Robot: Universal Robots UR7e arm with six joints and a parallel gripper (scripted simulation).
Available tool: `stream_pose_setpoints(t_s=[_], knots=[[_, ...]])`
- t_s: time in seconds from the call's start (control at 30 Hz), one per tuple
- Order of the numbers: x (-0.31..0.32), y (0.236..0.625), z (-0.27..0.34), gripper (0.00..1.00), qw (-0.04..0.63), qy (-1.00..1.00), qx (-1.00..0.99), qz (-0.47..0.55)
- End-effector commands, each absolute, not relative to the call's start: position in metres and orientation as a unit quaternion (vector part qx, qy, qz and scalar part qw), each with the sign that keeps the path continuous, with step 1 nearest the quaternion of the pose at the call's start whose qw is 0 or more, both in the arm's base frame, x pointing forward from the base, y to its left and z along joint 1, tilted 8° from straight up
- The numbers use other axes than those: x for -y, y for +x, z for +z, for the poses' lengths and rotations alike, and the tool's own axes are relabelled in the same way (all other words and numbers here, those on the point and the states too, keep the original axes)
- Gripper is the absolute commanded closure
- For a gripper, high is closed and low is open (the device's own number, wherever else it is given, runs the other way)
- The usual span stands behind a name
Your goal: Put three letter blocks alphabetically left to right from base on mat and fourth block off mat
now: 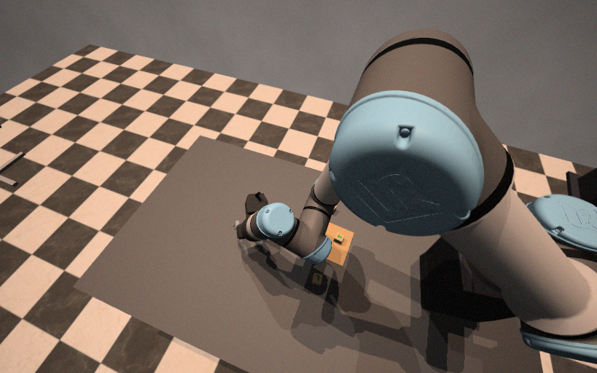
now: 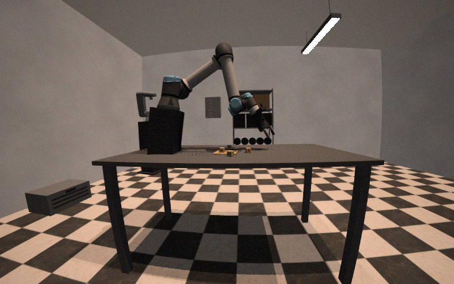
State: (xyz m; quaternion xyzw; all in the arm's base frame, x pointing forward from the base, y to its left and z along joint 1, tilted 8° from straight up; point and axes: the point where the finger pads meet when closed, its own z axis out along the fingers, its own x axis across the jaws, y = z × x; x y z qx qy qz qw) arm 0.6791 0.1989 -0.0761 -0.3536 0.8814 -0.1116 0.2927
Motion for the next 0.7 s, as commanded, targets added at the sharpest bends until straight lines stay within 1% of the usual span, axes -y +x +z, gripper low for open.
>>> stream_pose_setpoints(t_s=[0.0,0.03,0.1,0.3,0.5,0.6,0.67], knots=[[-0.214,0.6,-0.09,0.0,0.25,-0.379,-0.884,-0.116],[-0.216,0.586,-0.092,0.0,0.243,-0.383,-0.884,-0.117],[-0.216,0.586,-0.092,0.0,0.243,-0.383,-0.884,-0.117],[-0.22,0.512,-0.101,0.0,0.203,-0.408,-0.882,-0.122],[-0.217,0.453,-0.105,0.0,0.173,-0.427,-0.878,-0.128],[-0.215,0.431,-0.106,0.0,0.161,-0.435,-0.876,-0.131],[-0.215,0.431,-0.106,0.0,0.161,-0.435,-0.876,-0.131]])
